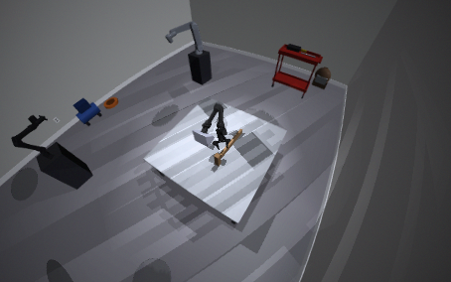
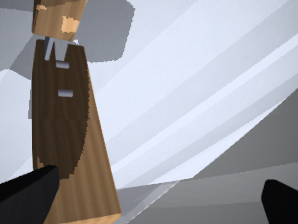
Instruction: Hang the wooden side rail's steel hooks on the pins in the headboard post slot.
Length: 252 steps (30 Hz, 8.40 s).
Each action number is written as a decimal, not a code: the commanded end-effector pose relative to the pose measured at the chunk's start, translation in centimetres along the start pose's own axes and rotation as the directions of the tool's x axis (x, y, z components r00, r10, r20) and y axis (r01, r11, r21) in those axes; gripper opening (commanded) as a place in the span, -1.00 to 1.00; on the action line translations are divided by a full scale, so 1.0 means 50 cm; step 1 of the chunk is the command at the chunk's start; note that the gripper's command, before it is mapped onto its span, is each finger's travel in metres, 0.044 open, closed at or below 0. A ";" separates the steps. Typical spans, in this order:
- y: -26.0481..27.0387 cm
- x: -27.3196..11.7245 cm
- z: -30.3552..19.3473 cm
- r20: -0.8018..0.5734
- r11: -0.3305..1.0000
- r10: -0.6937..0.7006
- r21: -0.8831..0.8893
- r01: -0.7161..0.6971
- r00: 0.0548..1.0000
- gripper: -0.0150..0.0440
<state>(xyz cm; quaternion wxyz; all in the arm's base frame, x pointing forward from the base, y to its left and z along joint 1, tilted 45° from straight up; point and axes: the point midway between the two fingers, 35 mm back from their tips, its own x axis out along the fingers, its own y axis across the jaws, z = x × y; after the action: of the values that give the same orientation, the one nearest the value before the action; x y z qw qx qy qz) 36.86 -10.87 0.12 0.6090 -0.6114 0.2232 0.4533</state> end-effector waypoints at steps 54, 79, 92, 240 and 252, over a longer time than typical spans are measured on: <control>0.169 0.013 0.051 0.045 0.710 0.065 0.700 -0.077 0.997 1.00; 0.137 0.007 0.095 -0.184 -0.756 0.194 0.598 0.267 0.963 1.00; 0.129 0.002 0.105 -0.239 -0.939 0.203 0.227 0.258 0.950 1.00; 0.087 0.162 0.282 0.577 0.824 0.359 0.173 -0.540 0.733 -0.09; 0.087 0.162 0.282 0.577 0.824 0.359 0.173 -0.540 0.733 -0.49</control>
<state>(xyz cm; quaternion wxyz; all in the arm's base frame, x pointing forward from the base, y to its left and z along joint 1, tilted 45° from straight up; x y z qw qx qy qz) 33.26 3.98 -6.78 0.6074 -0.2834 0.2656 0.6930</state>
